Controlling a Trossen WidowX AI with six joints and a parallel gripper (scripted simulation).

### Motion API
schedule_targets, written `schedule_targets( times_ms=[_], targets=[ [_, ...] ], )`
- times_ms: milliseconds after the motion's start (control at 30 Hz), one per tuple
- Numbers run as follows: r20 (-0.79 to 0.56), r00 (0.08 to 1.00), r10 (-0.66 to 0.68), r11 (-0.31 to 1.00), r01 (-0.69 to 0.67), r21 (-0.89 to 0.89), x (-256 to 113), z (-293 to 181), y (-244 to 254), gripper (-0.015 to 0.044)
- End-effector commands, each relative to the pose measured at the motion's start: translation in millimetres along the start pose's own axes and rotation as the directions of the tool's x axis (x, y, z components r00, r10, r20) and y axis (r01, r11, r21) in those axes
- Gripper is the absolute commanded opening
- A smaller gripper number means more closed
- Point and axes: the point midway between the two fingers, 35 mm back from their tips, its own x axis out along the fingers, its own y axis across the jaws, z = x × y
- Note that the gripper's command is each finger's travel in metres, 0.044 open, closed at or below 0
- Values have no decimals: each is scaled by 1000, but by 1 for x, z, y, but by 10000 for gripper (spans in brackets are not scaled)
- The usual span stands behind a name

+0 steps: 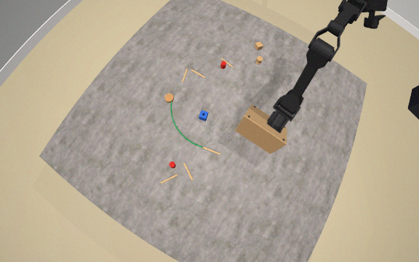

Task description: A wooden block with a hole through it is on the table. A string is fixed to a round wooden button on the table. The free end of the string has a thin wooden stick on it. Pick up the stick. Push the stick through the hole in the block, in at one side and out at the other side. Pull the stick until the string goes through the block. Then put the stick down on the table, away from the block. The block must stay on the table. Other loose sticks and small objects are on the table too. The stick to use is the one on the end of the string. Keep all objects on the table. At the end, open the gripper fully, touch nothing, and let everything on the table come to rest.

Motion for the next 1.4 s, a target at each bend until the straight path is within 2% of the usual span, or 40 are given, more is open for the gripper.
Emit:
schedule_targets(
  times_ms=[0,267,400,533,700,833,1067,1233,1367],
  targets=[
    [-144,985,-95,990,79,-117,5,-60,-38,440],
    [-414,883,-222,948,95,-305,-26,-171,-81,440],
    [-515,817,-260,923,54,-380,-52,-214,-94,440],
    [-628,721,-293,883,-47,-467,-90,-262,-105,440],
    [-750,575,-326,818,-226,-529,-152,-316,-114,440],
    [-833,435,-341,773,-375,-512,-211,-350,-116,440],
    [-895,252,-367,681,-582,-444,-292,-380,-120,440],
    [-906,74,-417,519,-799,-304,-383,-397,-129,440],
    [-887,-55,-458,365,-922,-132,-456,-396,-137,440]
  ],
)
